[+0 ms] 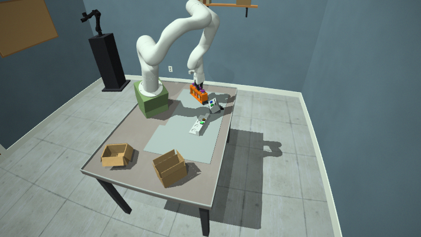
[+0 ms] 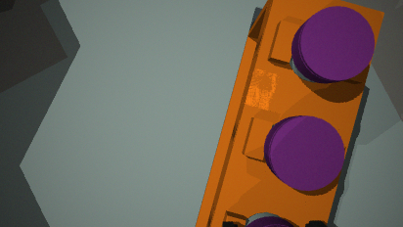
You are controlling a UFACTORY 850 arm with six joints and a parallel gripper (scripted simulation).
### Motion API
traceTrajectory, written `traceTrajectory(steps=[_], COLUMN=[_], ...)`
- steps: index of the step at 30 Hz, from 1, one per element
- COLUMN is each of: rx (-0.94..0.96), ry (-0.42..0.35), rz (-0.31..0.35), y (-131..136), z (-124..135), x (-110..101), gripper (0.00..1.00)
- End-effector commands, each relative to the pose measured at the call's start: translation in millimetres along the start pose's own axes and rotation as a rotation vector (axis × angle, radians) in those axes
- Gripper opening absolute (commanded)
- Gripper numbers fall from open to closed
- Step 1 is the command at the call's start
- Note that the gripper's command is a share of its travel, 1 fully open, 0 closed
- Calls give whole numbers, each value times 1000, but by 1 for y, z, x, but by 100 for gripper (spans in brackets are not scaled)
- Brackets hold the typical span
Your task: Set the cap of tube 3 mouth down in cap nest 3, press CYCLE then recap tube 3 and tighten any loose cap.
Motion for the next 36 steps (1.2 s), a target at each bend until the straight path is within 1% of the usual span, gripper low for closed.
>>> traceTrajectory(steps=[1,12,18,20,26,36], rx=[-13,-13,287,287,572,584], ry=[-7,-7,-9,-9,-12,-12], rz=[-19,-19,-18,-18,-17,-16], y=[3,3,3,3,3,3], z=[0,0,0,0,0,0], x=[0,0,0,0,0,0], gripper=[0,0,0,0,0,0])
Point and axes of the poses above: the point where the finger pads meet when closed, its own x axis out along the fingers, its own y axis across the jaws, z = x × y, the point moved 8 cm from there along -x, back along the fingers, and after that the axes turned 14 degrees about x, right-handed, at the moved point
